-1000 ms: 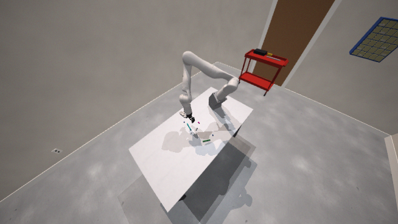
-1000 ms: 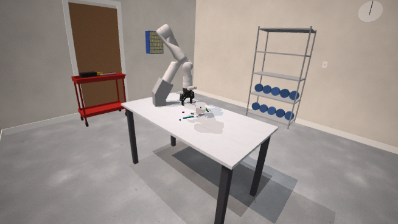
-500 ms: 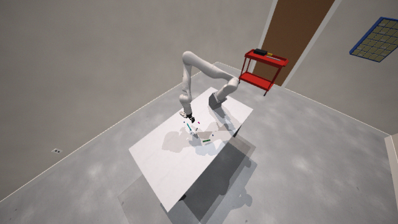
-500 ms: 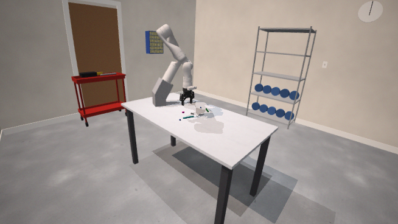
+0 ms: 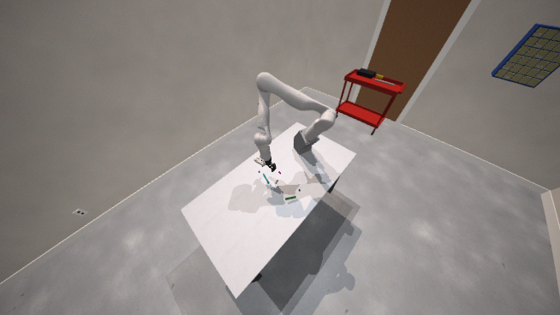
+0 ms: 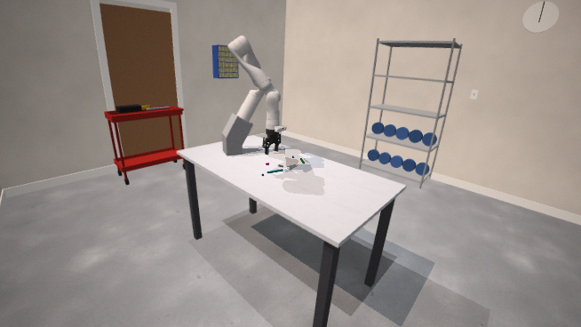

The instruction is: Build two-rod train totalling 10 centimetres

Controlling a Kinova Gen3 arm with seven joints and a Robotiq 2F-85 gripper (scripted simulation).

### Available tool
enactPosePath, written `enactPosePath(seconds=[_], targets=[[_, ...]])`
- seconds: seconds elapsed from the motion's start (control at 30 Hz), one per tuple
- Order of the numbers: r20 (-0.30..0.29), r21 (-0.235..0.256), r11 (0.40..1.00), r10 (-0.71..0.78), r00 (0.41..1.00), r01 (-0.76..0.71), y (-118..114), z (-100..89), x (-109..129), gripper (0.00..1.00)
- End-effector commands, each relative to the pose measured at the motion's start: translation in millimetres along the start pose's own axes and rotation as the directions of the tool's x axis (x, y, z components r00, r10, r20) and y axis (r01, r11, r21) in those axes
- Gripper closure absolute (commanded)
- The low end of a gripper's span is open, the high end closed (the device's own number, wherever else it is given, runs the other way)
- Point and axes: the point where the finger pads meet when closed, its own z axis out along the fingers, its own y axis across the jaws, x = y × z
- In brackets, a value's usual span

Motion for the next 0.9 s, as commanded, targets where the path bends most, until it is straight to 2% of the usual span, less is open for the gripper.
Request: enactPosePath(seconds=[0.0, 0.1, 0.17, 0.23, 0.33, 0.47, 0.67, 0.73, 0.8, 0.87], targets=[[0.007, 0.002, 0.996, -0.089, 0.996, 0.089, -5.5, 3.5, -9.4, 0.00], [0.012, -0.001, 0.968, -0.252, 0.968, 0.252, -10.4, 8.2, -20.2, 0.00], [0.014, -0.002, 0.929, -0.370, 0.929, 0.370, -14.7, 11.3, -27.9, 0.00], [0.014, -0.002, 0.929, -0.370, 0.929, 0.370, -14.7, 11.3, -27.9, 0.00], [0.015, -0.001, 0.840, -0.543, 0.840, 0.543, -22.4, 15.7, -39.4, 0.00], [0.009, 0.003, 0.681, -0.732, 0.681, 0.732, -34.0, 20.2, -53.0, 0.00], [-0.007, 0.004, 0.458, -0.889, 0.458, 0.889, -49.3, 23.7, -67.0, 0.00], [-0.011, 0.003, 0.409, -0.912, 0.409, 0.912, -52.6, 24.2, -69.7, 0.00], [-0.011, 0.003, 0.409, -0.912, 0.409, 0.912, -52.6, 24.2, -69.7, 0.00], [-0.014, 0.003, 0.378, -0.926, 0.378, 0.926, -54.7, 24.5, -71.4, 0.00]])
